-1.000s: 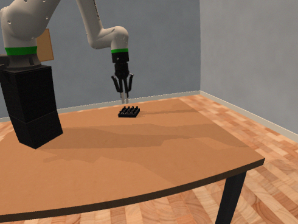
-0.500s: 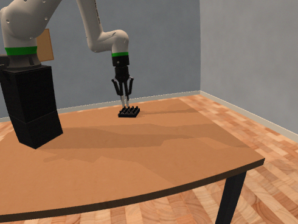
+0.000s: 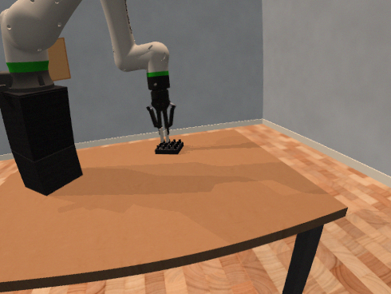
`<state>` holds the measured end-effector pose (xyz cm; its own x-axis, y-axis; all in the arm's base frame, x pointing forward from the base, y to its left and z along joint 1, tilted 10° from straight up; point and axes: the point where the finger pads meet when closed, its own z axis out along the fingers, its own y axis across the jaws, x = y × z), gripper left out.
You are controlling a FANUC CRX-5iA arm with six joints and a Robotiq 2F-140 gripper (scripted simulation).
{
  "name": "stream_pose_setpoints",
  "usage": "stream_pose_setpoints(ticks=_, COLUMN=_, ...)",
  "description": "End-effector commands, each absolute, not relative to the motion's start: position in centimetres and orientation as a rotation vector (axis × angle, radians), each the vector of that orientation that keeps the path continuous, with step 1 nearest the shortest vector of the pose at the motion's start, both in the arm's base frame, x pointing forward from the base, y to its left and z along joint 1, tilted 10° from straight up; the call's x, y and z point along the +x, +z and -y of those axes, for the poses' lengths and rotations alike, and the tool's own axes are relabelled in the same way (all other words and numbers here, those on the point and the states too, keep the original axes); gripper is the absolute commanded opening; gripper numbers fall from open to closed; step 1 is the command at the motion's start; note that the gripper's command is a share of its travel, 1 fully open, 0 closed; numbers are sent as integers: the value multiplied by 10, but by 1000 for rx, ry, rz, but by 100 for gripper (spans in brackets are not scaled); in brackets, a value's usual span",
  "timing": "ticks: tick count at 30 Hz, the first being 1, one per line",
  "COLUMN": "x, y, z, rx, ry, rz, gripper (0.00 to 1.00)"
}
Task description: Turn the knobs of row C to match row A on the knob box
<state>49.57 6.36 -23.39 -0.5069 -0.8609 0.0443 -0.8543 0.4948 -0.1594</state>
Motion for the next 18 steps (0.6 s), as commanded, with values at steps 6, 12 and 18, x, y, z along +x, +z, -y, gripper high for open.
stream_pose_setpoints(ticks=6, x=496, y=-236, z=-63, rx=-1538, ry=-250, rz=-2680, gripper=12)
stream_pose_setpoints(ticks=12, x=496, y=-236, z=-63, rx=-1538, ry=-250, rz=-2680, gripper=12)
stream_pose_setpoints(ticks=18, x=496, y=-236, z=-63, rx=-1538, ry=-250, rz=-2680, gripper=12)
